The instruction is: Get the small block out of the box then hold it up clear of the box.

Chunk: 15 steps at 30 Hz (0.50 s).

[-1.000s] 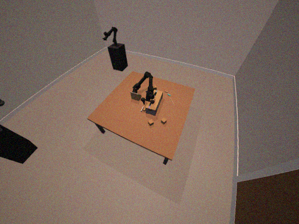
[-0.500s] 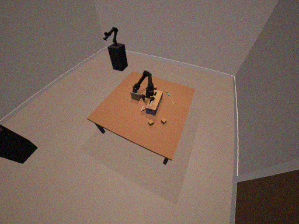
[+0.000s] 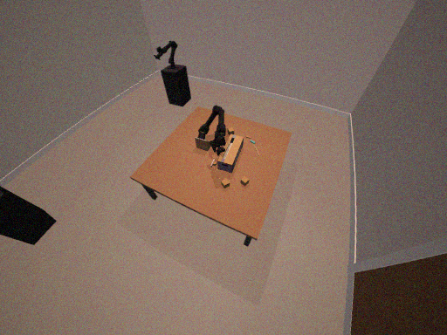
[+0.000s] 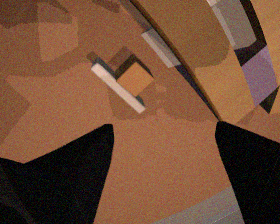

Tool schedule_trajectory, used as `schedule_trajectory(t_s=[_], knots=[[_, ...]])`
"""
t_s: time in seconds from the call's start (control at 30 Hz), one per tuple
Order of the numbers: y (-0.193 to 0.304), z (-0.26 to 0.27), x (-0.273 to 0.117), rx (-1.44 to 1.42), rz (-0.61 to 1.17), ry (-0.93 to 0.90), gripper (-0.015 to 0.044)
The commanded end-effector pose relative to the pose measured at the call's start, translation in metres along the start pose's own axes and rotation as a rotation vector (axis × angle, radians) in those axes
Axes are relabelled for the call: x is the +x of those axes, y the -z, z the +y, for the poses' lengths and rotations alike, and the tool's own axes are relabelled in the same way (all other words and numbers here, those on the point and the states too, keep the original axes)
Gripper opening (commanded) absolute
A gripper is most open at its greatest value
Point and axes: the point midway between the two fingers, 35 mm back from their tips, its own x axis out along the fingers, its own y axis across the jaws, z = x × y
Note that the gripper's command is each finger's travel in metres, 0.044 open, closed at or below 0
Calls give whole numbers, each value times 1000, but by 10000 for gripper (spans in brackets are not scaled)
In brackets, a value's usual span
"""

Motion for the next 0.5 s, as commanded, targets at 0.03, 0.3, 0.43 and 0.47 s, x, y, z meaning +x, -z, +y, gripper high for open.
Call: schedule_trajectory(t_s=[0.03, 0.3, 0.43, 0.47], knots=[[7, 1, 1, 675, -81, -23, 285], [13, 0, 1, 1418, -162, -105, 285], [14, 0, 1, 1635, -179, -141, 285], [15, -1, 1, 1689, -183, -151, 285]])
